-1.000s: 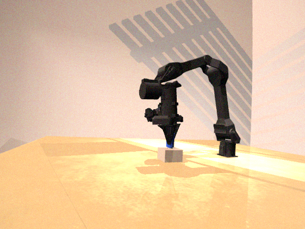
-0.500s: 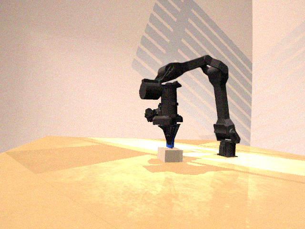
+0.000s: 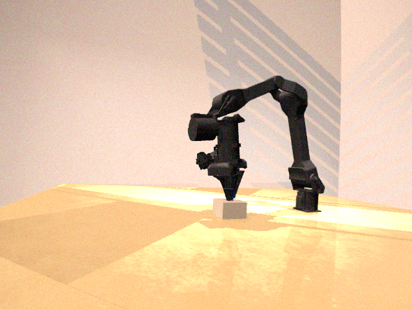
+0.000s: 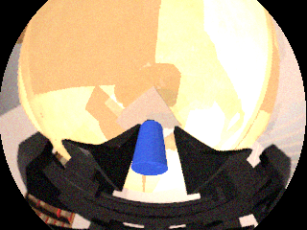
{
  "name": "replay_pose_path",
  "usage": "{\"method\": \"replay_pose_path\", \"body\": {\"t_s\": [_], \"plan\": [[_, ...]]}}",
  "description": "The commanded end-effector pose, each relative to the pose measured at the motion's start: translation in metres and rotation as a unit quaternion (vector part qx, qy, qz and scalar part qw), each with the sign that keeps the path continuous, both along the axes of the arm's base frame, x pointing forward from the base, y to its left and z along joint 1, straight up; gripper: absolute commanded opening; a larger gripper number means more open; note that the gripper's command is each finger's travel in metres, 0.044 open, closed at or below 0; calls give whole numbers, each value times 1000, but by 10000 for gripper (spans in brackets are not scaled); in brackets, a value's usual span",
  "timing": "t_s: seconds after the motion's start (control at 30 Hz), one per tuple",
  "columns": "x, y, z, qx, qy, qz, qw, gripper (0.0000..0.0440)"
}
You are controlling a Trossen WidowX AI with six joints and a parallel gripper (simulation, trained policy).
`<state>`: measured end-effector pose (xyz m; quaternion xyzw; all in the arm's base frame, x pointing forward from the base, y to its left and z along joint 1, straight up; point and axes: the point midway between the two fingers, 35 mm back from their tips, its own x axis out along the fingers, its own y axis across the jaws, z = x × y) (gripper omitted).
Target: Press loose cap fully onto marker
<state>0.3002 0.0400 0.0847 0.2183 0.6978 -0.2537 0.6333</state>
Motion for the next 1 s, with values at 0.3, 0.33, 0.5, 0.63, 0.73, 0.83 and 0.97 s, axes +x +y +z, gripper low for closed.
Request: {"method": "replay_pose_path", "body": {"t_s": [0.3,0.33,0.5,0.63,0.73,0.83,0.97], "plan": [[-14,1,5,5,-1,9,1000,440],[-13,1,7,5,-6,9,1000,440],[-10,1,20,6,-27,8,1000,440],[-7,2,37,7,-42,10,999,440],[-7,1,45,7,-51,12,999,440],[-6,1,52,8,-61,14,998,440],[-6,0,60,9,-72,17,997,440]]}}
